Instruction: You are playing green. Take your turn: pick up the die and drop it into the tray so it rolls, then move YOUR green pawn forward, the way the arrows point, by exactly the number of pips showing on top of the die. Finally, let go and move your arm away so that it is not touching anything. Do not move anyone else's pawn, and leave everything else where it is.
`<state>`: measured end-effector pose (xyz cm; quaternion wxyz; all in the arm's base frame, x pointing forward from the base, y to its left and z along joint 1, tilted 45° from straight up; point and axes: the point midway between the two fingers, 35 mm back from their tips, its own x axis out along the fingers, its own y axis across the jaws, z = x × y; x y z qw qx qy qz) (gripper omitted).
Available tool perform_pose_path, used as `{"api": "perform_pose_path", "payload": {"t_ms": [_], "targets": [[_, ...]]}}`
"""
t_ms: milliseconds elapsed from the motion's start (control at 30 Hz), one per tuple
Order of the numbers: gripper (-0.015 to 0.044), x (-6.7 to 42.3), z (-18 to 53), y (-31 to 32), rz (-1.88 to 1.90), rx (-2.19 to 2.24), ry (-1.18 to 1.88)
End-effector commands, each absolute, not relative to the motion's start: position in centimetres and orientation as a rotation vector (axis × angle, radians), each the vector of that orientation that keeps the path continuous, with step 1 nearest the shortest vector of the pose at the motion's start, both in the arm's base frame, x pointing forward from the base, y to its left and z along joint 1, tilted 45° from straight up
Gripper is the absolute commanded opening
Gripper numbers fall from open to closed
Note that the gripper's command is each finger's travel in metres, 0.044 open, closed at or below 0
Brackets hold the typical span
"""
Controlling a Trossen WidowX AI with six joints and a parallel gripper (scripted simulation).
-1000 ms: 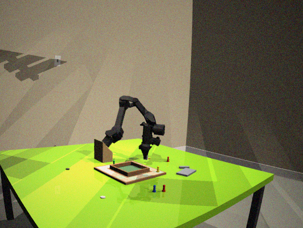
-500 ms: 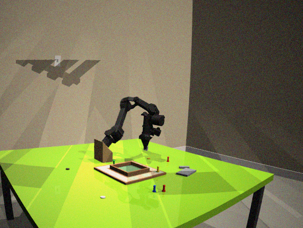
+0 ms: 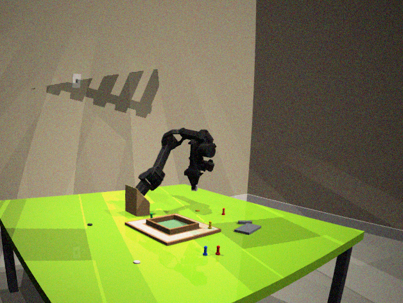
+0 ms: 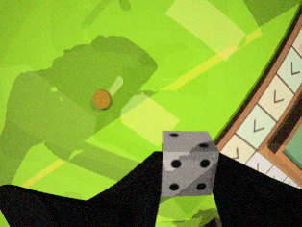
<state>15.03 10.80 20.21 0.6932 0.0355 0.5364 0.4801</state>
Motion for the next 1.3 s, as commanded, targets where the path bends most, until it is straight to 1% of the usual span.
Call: {"api": "perform_pose_path", "payload": {"t_ms": [0,633,1267], "targets": [[0.0,16.1,19.8,10.4,1.006,0.163,1.255],[0.0,21.6,15.6,7.6,0.547,0.659,1.548],[0.0,25.4,10.1,3.9,0.018,1.149,1.729]]}}
